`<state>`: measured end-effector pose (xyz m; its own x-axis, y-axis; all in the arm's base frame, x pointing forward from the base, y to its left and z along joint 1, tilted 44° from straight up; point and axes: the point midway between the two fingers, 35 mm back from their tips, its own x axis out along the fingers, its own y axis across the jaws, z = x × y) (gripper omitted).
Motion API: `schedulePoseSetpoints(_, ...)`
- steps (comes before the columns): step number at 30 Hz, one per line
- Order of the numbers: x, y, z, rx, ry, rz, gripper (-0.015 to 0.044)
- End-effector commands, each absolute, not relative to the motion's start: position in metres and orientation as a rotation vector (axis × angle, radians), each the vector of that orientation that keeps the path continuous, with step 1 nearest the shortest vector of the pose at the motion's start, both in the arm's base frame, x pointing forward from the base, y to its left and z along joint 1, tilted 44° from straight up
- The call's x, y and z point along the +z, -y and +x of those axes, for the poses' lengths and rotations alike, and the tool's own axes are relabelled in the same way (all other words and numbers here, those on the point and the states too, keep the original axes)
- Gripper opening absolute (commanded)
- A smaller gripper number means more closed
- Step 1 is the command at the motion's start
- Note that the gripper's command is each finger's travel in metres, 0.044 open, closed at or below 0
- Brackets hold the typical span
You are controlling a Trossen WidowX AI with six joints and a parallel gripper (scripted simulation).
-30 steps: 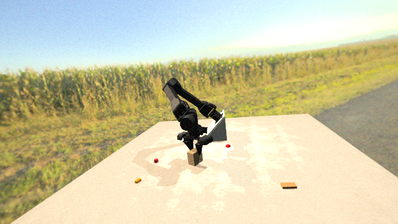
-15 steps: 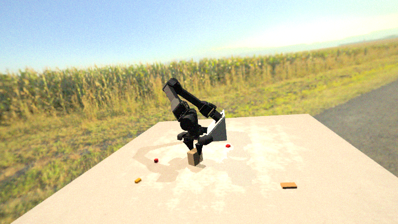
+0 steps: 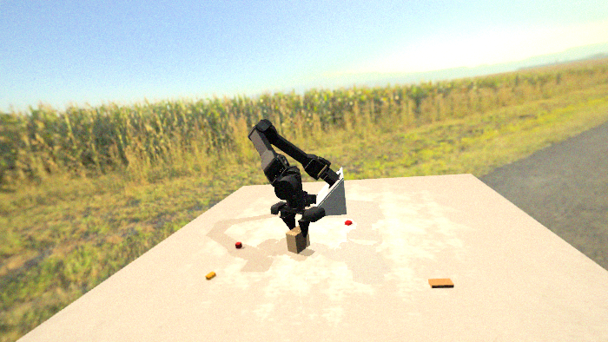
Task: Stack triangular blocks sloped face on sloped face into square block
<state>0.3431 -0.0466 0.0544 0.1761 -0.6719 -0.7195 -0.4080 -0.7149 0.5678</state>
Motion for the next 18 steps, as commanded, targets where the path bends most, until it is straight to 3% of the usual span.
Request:
schedulePoseSetpoints(1,0.0545,0.0465,0.3431,-1.556,1.041,2.207,0.0000)
schedulePoseSetpoints(7,0.0538,0.0461,0.3432,-1.562,1.032,2.208,0.0000)
schedulePoseSetpoints(18,0.0544,0.0466,0.3431,-1.556,1.040,2.207,0.0289)
